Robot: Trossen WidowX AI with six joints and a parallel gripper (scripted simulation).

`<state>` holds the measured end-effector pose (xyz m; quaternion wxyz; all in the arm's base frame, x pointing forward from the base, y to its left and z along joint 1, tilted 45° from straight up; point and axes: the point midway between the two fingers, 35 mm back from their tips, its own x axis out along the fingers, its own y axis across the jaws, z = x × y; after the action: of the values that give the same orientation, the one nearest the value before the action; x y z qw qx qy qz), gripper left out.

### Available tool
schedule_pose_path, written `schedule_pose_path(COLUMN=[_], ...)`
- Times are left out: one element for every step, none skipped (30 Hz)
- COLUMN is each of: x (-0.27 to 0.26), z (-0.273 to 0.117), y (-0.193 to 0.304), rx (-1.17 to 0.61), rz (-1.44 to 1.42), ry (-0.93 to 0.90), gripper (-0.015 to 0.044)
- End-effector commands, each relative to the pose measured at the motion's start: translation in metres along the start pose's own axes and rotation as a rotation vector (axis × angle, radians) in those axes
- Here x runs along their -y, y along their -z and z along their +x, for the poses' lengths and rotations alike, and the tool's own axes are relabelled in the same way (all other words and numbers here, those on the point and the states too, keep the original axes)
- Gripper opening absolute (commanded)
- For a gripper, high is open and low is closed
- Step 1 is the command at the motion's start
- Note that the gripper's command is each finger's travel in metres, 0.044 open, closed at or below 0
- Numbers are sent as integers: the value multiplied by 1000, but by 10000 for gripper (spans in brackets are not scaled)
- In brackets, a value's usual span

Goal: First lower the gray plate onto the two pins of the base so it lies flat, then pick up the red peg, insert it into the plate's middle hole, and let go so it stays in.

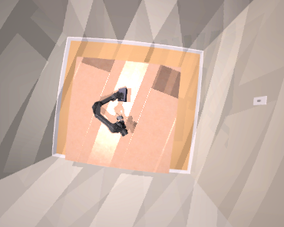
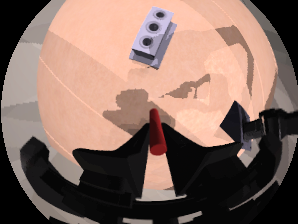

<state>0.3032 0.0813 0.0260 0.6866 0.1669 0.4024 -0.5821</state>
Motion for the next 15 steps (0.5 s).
schedule_pose_path(x=[-3, -3, -4, -4, -5, -5, -5, -6, -6, -6, -6, -7, -7, -7, -7], z=[-1, -1, -1, -2, -2, -2, -2, -2, -2, -2, -2, -3, -3, -3, -3], y=[-14, -17, -19, -22, -25, -28, -31, -34, -37, -40, -43, -46, -50, -53, -56], rx=[2, 2, 3, 3, 4, 5, 5, 6, 7, 8, 8, 9, 10, 11, 12], rz=[-5, -5, -5, -5, -5, -6, -6, -6, -6, -6, -6, -6, -6, -6, -6], ry=[-2, -2, -3, -3, -3, -3, -3, -3, -3, -3, -3, -3, -3, -3, -3], gripper=[0, 0, 0, 0, 0, 0, 0, 0, 0, 0, 0, 0, 0, 0, 0])
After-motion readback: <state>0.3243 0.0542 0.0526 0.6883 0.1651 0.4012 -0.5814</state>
